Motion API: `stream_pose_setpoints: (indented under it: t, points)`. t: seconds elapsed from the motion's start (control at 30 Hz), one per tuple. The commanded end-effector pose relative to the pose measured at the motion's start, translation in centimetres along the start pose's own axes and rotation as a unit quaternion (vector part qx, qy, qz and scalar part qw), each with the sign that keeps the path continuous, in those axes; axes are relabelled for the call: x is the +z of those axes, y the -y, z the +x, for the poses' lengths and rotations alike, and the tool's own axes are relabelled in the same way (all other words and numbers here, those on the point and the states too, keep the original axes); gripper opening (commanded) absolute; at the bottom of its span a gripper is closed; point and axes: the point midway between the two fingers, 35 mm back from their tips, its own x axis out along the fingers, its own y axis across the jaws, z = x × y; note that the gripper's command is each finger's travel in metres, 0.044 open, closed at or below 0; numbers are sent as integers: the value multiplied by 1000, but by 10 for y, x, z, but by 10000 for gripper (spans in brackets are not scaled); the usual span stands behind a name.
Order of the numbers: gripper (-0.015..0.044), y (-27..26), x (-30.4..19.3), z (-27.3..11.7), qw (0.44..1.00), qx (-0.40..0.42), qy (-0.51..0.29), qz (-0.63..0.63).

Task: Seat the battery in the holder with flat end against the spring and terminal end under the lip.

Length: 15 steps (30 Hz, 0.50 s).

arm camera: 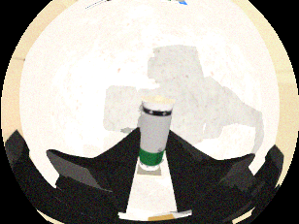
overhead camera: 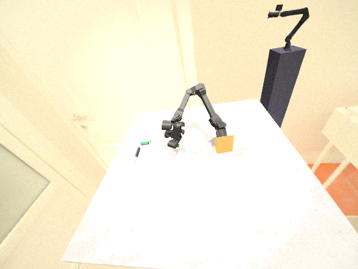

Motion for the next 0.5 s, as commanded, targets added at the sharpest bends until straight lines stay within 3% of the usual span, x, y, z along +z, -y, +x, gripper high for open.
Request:
stream_pose_setpoints:
  t: [0.0, 0.47]
  points:
    - [79, 2, 0, 2, 1000, -1, 8, -1]
    - [79, -2, -4, 9, 999, 5, 40, -4]
